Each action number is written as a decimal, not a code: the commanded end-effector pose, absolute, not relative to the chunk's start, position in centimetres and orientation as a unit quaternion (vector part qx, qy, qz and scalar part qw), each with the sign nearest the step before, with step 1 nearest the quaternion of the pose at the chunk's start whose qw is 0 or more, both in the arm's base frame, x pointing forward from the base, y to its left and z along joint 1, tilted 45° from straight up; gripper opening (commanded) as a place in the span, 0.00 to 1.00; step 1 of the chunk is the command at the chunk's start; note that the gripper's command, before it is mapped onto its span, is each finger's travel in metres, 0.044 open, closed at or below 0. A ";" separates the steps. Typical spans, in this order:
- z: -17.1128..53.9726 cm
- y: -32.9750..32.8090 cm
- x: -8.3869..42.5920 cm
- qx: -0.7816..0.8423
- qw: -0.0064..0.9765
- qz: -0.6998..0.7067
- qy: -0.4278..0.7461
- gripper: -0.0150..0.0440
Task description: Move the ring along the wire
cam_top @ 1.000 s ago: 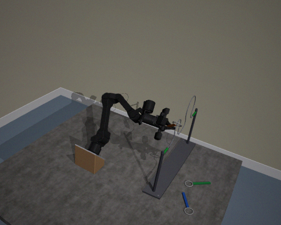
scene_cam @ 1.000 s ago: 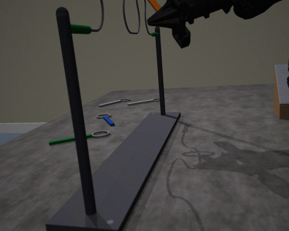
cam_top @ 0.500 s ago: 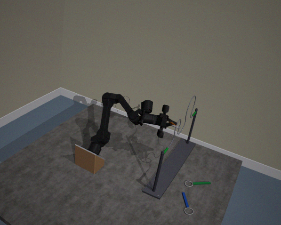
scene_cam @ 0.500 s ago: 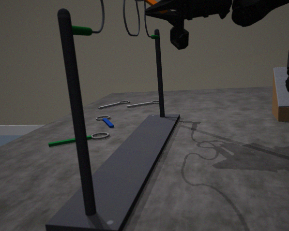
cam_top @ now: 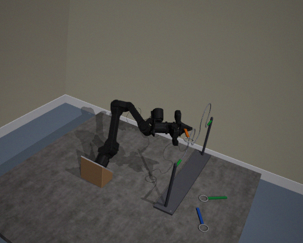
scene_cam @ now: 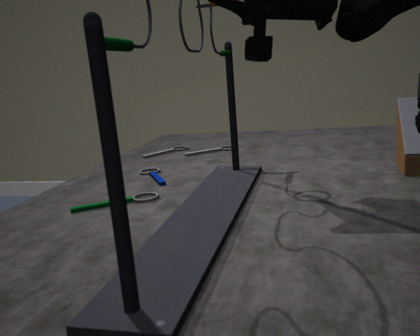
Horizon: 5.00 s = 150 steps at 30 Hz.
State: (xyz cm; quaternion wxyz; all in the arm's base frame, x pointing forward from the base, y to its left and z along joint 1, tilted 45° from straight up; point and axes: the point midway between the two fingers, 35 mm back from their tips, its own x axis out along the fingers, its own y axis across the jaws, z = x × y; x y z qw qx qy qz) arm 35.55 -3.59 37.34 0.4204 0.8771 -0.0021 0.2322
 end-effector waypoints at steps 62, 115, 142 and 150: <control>30.3 3.1 36.6 0.805 0.554 0.209 0.033 0.00; 13.2 -0.4 37.4 0.417 0.895 0.092 0.132 0.00; 10.7 -2.9 37.1 0.389 0.907 0.085 0.137 0.00; 10.1 -3.4 37.1 0.389 0.907 0.085 0.137 0.00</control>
